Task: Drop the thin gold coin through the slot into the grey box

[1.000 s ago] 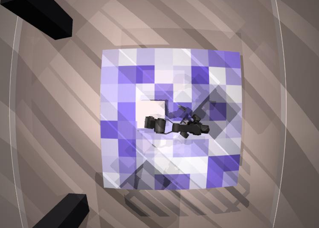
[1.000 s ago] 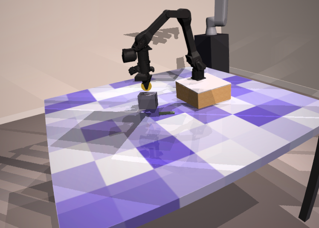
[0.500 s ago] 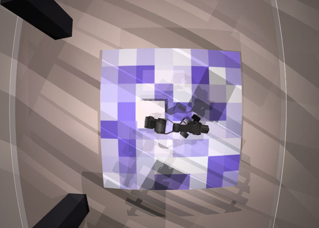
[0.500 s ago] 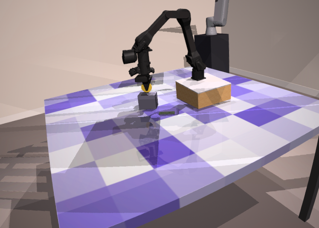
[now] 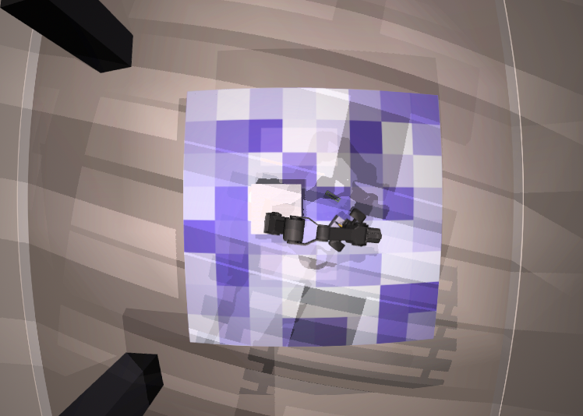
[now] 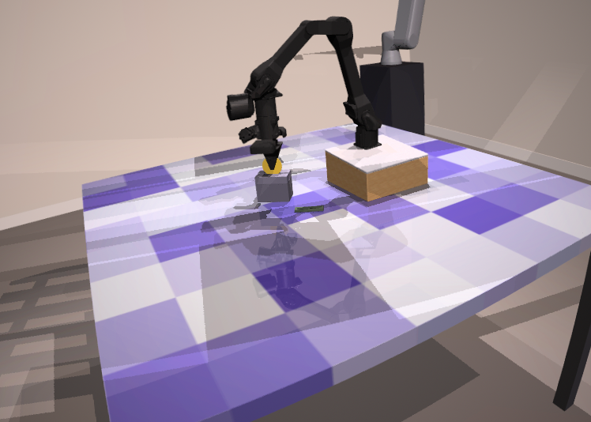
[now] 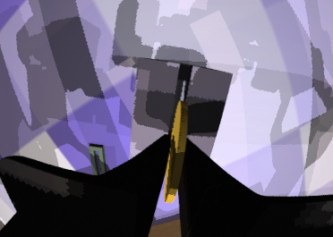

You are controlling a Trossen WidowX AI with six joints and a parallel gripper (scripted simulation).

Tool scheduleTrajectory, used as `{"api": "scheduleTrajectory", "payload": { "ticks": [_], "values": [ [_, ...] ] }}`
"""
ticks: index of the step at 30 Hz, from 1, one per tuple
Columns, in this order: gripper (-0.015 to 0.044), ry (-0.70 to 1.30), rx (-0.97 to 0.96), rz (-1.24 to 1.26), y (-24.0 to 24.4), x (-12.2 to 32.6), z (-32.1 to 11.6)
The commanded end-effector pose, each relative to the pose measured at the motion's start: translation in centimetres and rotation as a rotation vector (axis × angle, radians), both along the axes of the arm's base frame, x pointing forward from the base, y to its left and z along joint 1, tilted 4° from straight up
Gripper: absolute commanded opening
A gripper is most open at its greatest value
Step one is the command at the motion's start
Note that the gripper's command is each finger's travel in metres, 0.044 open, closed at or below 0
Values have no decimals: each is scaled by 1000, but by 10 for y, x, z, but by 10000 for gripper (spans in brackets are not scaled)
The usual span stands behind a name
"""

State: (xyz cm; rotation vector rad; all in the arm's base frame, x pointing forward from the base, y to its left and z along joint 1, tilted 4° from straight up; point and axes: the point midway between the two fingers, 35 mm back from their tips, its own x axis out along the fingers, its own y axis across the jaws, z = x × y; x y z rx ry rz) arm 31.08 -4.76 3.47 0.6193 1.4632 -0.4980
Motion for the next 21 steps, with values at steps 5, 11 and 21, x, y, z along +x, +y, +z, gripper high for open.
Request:
{"api": "scheduleTrajectory", "payload": {
  "ticks": [5,11,21],
  "values": [
    [161,0,0,1,0,0,0],
    [161,0,0,1,0,0,0],
    [397,0,-1,0,-1,-1,18]
  ]
}}
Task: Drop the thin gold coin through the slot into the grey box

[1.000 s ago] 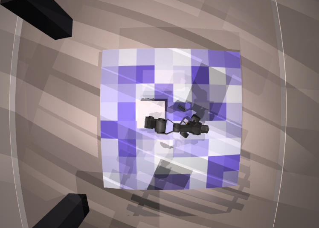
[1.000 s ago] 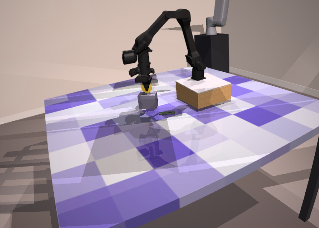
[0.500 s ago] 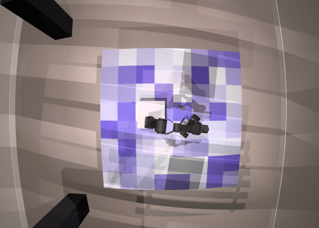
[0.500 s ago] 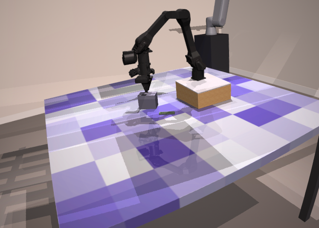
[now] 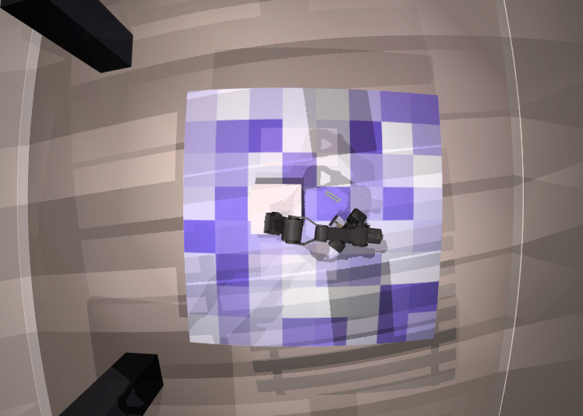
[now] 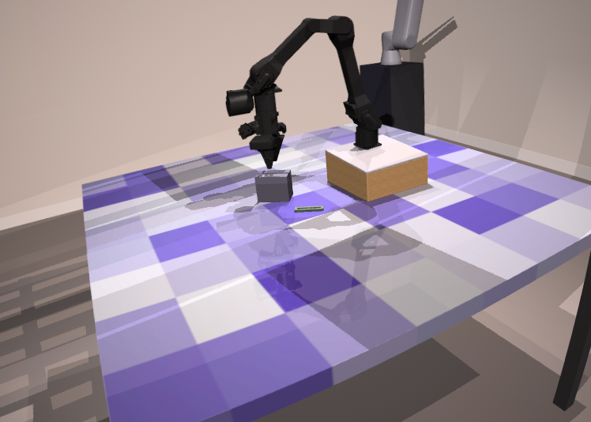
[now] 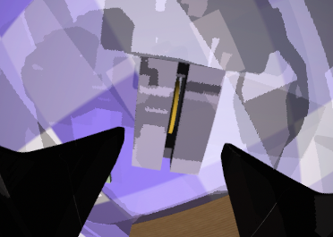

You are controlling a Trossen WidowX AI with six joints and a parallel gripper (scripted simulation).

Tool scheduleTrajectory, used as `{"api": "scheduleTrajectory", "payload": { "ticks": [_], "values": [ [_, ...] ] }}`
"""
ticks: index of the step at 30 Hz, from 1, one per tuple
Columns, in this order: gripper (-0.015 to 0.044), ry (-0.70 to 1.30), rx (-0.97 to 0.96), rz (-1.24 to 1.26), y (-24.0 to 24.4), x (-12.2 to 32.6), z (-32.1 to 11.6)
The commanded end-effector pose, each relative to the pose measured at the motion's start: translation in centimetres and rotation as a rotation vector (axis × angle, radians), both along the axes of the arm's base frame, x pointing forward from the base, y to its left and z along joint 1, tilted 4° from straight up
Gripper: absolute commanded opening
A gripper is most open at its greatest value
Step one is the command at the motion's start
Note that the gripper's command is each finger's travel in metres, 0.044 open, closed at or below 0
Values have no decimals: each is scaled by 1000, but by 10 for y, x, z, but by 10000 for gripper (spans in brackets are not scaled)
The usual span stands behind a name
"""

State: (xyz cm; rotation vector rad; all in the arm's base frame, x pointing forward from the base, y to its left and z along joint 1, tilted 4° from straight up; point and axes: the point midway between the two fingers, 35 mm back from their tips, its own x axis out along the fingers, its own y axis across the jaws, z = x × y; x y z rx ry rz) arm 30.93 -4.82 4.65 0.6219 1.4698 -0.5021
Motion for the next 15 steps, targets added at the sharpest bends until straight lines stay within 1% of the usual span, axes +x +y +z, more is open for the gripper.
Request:
{"api": "scheduleTrajectory", "payload": {
  "ticks": [1,2,5,15],
  "values": [
    [423,-6,-2,3,-1,0,9],
    [440,-5,-2,3,-1,0,16],
    [440,0,0,0,-2,-5,48],
    [440,0,0,0,-2,-6,50]
  ]
}}
